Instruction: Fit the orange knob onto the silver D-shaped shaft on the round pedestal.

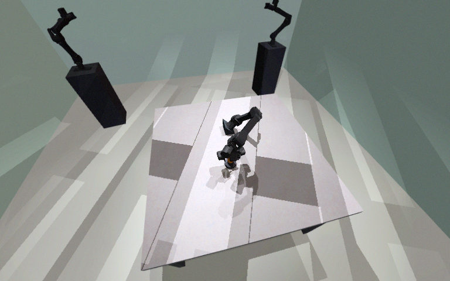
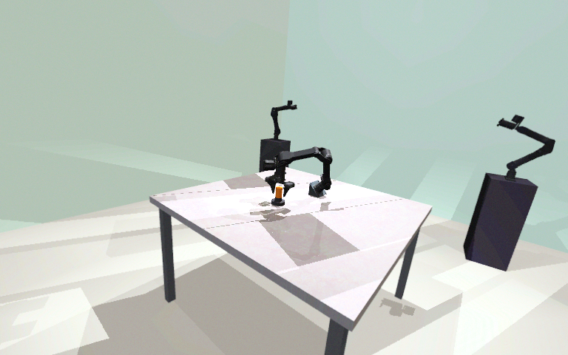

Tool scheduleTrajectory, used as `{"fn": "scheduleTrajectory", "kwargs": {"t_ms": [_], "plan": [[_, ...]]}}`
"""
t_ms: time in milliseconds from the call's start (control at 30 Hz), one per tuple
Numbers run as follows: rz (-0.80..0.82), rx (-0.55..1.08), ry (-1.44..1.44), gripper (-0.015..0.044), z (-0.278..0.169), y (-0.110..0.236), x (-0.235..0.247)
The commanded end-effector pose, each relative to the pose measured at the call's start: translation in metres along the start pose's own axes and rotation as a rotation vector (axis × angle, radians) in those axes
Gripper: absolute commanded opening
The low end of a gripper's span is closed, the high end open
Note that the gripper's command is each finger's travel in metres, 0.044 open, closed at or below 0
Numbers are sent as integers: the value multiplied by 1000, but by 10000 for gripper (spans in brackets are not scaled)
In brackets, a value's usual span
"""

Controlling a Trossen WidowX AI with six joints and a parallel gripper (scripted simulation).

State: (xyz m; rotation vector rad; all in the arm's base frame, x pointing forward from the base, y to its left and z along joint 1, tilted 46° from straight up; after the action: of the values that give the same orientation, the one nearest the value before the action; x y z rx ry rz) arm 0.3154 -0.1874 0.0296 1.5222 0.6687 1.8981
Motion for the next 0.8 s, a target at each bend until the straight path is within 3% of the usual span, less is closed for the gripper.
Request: {"fn": "scheduleTrajectory", "kwargs": {"t_ms": [0,167,400,767], "plan": [[1,2,0,440,0,0,0],[-1,-1,-10,440,1,9,-1],[-10,-28,-101,440,-3,93,0],[-14,-32,-104,440,0,96,-2]]}}
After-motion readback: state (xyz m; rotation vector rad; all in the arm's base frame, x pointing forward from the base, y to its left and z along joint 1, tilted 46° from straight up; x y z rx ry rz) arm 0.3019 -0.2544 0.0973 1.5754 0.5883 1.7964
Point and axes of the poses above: the point midway between the two fingers, 35 mm back from their tips, its own y axis back along the fingers, its own x axis across the jaws, z = x × y, the point moved 6 cm from there along y, back along the fingers, and after that the axes turned 13 degrees about y, right-handed, at the moved point
